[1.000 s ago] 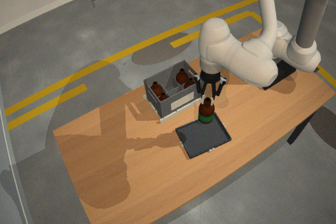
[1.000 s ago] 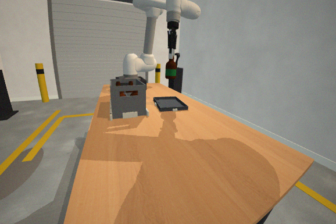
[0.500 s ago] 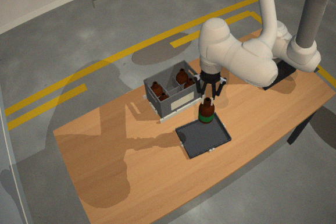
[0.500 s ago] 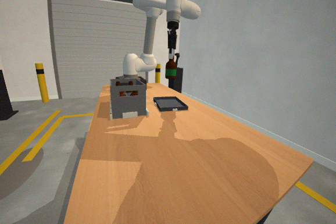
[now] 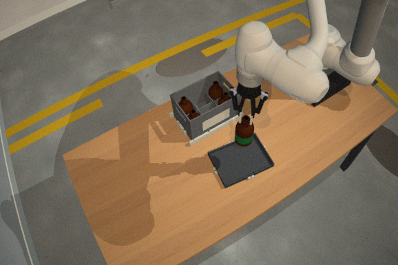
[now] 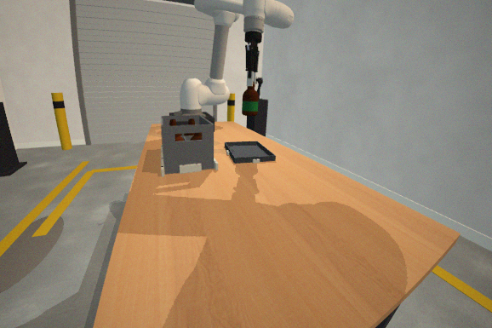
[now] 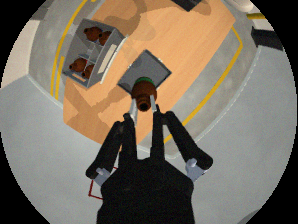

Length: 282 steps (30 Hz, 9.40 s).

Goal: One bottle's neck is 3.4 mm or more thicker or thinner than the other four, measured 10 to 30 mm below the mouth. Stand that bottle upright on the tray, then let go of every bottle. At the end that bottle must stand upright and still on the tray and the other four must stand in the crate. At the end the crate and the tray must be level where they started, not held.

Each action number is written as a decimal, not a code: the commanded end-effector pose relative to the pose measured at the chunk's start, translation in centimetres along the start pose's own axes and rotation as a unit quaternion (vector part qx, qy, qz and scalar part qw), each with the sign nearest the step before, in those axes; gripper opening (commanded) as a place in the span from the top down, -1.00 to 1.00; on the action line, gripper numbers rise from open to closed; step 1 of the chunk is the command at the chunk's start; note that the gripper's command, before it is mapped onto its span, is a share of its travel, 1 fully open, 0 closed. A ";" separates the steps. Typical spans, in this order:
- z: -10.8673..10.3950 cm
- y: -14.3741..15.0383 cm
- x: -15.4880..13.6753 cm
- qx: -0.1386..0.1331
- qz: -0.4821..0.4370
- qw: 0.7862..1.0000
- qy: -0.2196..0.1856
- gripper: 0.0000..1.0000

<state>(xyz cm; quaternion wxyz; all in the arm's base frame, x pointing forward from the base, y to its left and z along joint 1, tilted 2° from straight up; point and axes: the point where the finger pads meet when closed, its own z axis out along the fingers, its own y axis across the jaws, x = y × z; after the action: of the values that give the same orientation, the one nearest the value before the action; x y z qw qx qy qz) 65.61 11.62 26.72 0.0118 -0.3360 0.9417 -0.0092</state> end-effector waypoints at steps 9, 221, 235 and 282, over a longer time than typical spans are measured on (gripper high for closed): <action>0.2 0.1 -0.1 0.001 0.002 1.000 0.001 1.00; 16.7 0.1 0.1 0.001 0.002 1.000 0.001 1.00; 16.7 0.1 0.1 0.001 0.002 1.000 0.001 1.00; 16.8 0.1 0.1 0.001 0.002 1.000 0.001 1.00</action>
<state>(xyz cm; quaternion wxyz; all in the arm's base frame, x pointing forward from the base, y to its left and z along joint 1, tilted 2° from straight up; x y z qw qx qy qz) 66.04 11.66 10.25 0.0128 -0.3380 0.9410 -0.0096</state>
